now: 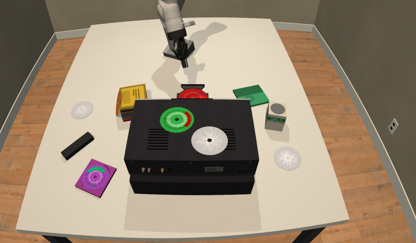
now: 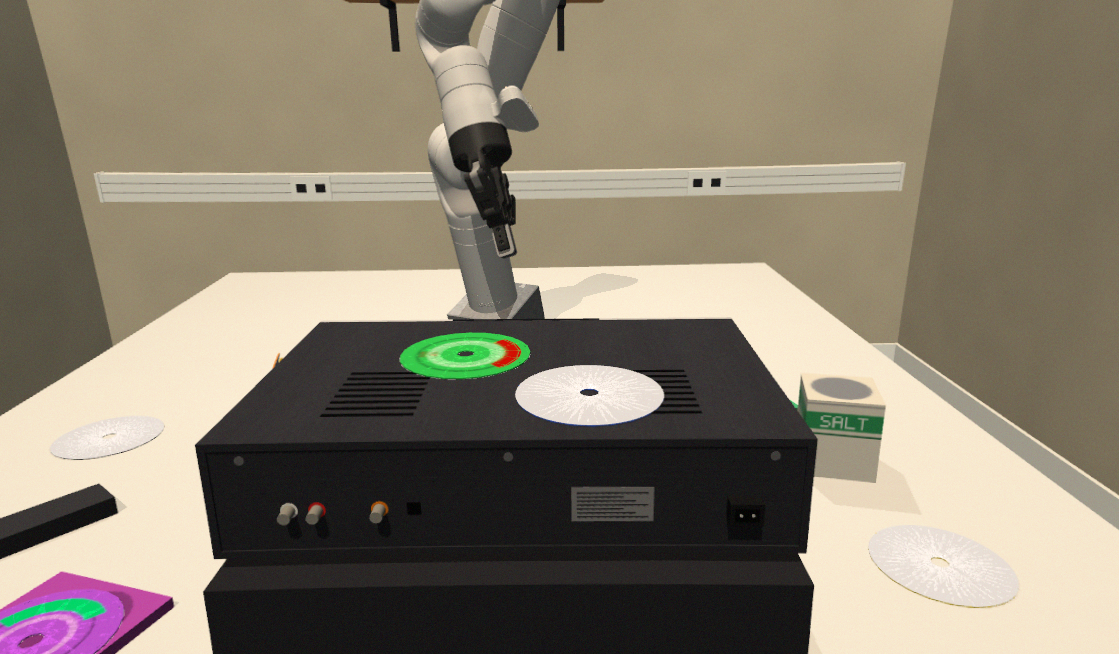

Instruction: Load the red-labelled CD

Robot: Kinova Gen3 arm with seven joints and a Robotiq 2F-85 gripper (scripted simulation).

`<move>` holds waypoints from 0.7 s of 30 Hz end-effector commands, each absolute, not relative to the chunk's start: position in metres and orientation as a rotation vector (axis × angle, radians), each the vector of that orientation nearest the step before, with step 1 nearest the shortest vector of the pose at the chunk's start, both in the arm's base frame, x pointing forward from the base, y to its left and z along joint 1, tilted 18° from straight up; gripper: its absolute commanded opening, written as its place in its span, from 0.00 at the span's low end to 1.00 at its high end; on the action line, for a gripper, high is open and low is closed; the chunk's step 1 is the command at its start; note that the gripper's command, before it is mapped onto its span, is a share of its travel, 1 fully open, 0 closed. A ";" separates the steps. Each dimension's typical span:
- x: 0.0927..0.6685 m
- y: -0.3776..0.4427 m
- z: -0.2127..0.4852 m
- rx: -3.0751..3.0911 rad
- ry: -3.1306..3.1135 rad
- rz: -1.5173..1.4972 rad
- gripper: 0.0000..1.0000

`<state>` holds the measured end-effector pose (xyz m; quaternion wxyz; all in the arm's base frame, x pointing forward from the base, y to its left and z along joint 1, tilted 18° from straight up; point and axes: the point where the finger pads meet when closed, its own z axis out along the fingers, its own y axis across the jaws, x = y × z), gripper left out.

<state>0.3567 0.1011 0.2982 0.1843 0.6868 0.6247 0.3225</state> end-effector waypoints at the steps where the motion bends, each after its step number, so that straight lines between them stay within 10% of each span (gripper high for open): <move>1: 0.356 0.102 0.297 1.985 1.702 0.910 0.10; 21: 0.351 0.107 0.292 2.197 1.460 0.942 0.10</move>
